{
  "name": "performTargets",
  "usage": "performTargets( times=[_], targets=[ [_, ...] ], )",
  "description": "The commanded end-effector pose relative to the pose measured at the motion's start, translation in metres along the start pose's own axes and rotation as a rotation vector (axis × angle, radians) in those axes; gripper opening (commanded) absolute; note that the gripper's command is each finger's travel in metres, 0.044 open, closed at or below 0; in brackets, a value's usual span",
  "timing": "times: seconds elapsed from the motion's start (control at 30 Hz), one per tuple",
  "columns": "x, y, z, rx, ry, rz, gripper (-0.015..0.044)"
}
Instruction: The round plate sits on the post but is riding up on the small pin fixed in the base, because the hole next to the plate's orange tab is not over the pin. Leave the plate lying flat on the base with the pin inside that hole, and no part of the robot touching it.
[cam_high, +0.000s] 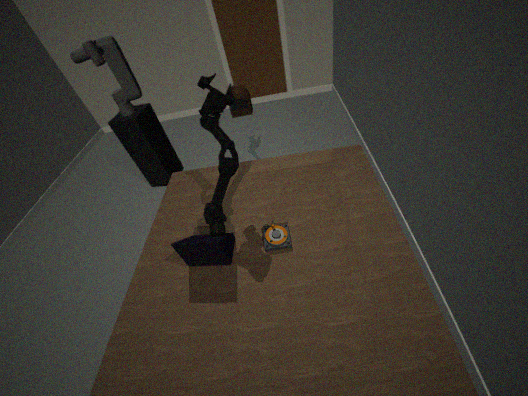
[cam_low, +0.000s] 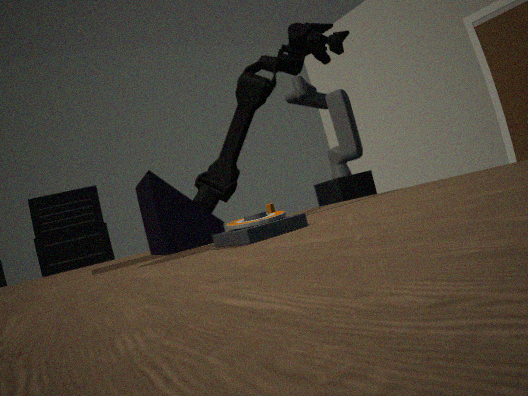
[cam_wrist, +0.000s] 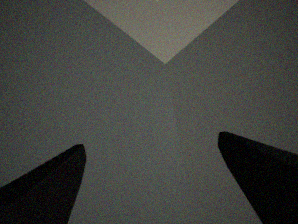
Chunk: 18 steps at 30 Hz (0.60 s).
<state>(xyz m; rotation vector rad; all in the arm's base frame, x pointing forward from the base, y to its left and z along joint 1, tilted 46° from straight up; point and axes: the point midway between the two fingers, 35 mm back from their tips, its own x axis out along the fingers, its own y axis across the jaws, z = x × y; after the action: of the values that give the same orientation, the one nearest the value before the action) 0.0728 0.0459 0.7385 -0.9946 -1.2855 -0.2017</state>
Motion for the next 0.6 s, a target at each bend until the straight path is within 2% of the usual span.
performTargets(
  times=[0.0, 0.23, 0.3, 0.47, 0.57],
  targets=[
    [0.000, -0.001, 0.001, -0.014, 0.000, -0.001, 0.0374],
    [-0.008, -0.019, 0.060, -0.564, -0.054, -0.104, 0.0190],
    [-0.009, -0.020, 0.069, -0.645, -0.064, -0.120, 0.0137],
    [-0.012, -0.001, 0.137, -1.215, -0.152, -0.230, 0.0006],
    [-0.013, 0.014, 0.157, -1.394, -0.191, -0.267, 0.0000]
  ],
)
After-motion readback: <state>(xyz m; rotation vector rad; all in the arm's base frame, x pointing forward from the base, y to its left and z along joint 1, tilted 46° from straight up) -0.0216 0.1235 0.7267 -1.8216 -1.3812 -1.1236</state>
